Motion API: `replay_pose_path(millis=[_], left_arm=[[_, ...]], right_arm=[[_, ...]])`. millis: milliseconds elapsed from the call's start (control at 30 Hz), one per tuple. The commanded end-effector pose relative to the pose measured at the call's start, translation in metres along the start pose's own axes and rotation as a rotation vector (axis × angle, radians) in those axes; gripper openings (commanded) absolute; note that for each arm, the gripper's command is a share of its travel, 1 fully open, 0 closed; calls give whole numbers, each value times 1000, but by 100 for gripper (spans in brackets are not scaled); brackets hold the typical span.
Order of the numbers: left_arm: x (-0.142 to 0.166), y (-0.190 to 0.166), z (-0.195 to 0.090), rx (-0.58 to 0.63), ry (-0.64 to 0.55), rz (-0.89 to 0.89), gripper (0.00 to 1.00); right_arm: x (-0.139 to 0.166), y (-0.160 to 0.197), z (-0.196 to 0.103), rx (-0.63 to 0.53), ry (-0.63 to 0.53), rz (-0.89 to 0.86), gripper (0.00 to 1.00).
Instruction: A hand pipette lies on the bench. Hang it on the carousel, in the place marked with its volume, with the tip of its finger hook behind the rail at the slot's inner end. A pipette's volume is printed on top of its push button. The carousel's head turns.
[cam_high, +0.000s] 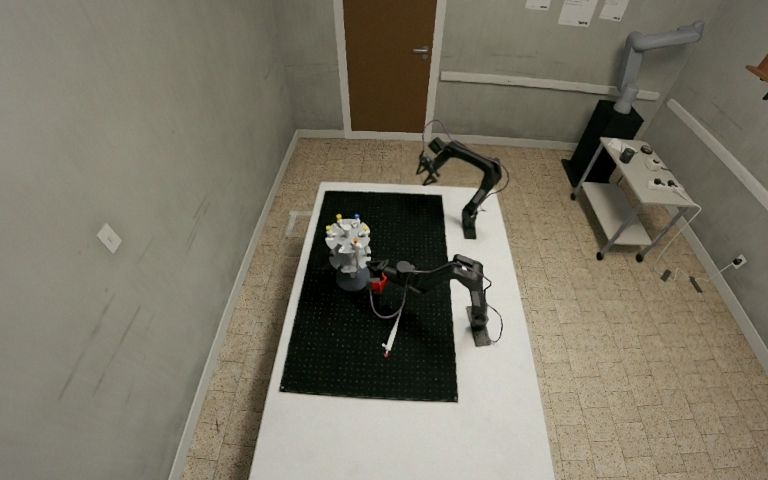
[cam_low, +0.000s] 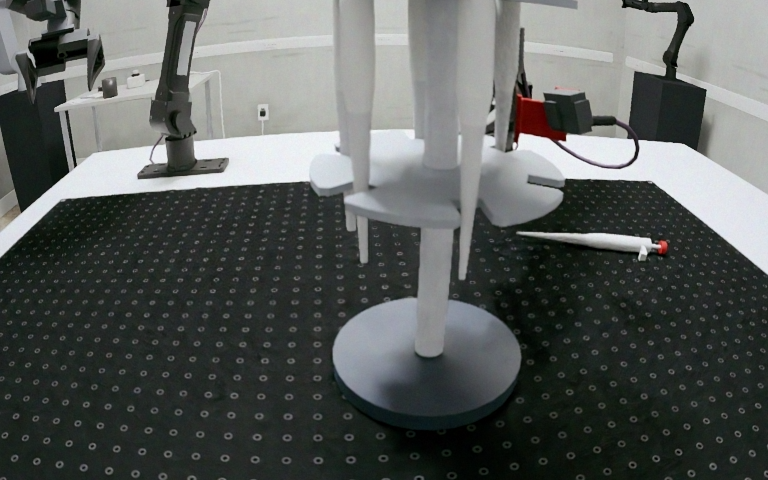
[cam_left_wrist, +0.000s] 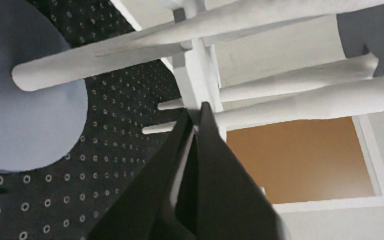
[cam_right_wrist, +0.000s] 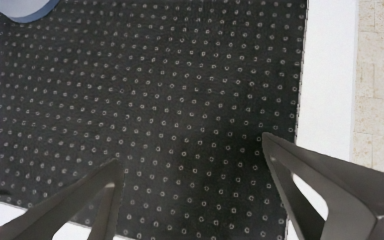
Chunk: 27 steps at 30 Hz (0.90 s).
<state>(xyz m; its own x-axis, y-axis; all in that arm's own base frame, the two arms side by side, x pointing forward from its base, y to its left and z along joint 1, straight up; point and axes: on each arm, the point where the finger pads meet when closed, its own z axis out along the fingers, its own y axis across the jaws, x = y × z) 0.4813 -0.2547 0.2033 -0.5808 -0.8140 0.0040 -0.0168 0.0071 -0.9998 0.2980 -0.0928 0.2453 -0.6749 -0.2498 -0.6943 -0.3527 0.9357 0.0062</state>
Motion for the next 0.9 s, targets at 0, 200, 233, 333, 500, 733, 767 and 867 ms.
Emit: replay_pose_path(millis=[0, 200, 233, 333, 500, 733, 767, 867], left_arm=[[2, -28, -3, 66, -7, 14, 0], [2, -28, -3, 66, -7, 14, 0], [2, -28, -3, 66, -7, 14, 0], [2, -28, -3, 66, -7, 14, 0], [2, -28, -3, 66, -7, 14, 0], [2, -28, -3, 66, -7, 14, 0], [6, -18, -6, 44, -39, 9, 0], [10, -27, -3, 64, -137, 8, 0]], right_arm=[[-7, -4, -4, 9, -24, -12, 100], [-7, -4, -4, 9, -24, -12, 100], [-7, -4, -4, 9, -24, -12, 100], [-7, -4, -4, 9, -24, -12, 100], [-7, -4, -4, 9, -24, -12, 100], [-7, -4, -4, 9, -24, -12, 100], [-7, -4, -4, 9, -24, -12, 100], [-7, -4, -4, 9, -24, -12, 100]])
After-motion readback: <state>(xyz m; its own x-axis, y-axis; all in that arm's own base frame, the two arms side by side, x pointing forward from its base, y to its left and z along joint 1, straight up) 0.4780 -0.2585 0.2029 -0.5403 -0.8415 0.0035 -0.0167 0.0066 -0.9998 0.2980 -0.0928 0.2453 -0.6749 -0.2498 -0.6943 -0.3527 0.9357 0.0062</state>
